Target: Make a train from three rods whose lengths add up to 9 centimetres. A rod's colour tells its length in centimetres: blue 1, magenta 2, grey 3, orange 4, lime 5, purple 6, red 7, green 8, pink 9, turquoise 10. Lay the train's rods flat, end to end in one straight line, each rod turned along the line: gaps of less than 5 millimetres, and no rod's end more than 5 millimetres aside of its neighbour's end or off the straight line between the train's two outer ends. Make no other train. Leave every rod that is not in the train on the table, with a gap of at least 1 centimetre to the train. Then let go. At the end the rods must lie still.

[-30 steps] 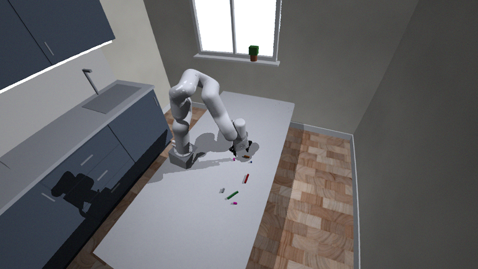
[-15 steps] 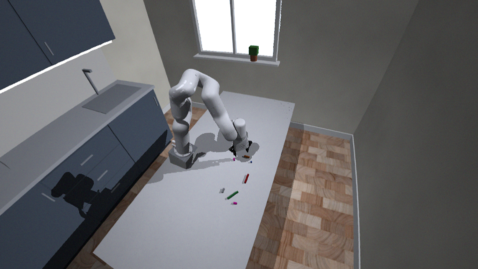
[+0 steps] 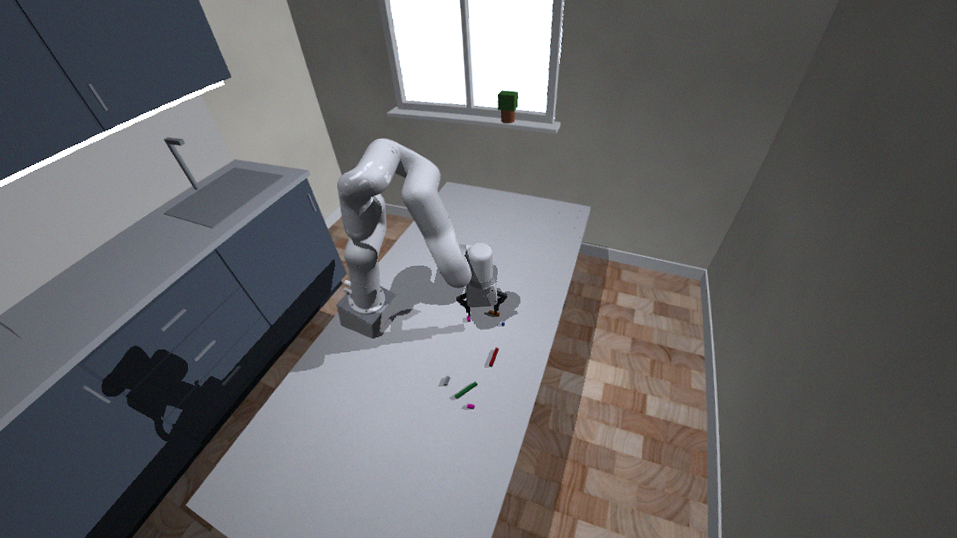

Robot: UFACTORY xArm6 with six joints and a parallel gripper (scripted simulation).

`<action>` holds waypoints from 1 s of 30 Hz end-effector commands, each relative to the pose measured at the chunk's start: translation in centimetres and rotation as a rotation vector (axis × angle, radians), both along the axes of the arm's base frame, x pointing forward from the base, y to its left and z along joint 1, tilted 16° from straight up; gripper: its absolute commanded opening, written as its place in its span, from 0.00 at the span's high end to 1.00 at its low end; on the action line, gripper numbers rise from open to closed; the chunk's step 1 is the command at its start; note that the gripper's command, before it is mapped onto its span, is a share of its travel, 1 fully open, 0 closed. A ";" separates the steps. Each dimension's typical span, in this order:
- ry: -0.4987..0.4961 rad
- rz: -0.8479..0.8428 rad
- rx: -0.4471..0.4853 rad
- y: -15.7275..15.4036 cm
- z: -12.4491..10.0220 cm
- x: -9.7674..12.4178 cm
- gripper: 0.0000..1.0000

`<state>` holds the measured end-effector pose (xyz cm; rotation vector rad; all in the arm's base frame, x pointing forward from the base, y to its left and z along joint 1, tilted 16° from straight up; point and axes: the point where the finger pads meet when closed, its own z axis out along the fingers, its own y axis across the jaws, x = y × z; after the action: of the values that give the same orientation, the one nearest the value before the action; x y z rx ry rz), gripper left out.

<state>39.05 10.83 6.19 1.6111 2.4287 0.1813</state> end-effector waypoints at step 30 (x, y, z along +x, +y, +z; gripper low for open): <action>-0.012 -0.997 0.249 -7.2 0.3 1.3 0.00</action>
<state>40.16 4.53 6.32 2.5696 1.5400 0.2981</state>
